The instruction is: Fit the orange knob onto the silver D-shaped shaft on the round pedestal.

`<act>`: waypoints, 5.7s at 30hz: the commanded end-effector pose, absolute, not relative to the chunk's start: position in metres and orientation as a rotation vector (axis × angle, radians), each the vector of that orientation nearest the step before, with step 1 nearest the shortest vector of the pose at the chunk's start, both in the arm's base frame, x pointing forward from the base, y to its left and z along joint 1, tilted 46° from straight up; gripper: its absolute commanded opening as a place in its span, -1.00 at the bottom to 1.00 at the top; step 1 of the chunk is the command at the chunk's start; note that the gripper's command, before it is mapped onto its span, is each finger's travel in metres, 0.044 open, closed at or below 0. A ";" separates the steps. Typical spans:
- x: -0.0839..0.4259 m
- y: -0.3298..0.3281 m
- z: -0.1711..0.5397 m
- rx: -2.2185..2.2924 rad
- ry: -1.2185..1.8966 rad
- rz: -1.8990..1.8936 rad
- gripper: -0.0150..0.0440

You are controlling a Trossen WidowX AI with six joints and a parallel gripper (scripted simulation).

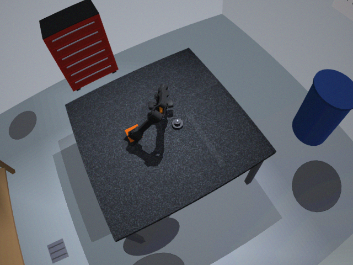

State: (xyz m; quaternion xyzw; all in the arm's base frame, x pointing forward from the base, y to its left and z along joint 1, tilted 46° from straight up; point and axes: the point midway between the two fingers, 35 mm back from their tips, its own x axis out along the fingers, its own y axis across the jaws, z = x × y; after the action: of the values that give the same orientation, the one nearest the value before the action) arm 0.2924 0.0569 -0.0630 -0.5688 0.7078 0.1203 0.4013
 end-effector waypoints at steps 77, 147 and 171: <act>0.299 0.093 -0.047 -1.514 1.925 0.194 1.00; 0.293 0.064 -0.058 -1.406 1.708 0.374 0.11; 0.282 0.053 -0.036 -1.230 1.370 0.618 0.11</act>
State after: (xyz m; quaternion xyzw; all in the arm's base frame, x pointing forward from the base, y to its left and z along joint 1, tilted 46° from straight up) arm 0.2844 0.0553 -0.0392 -0.5273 0.5957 0.2500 0.5519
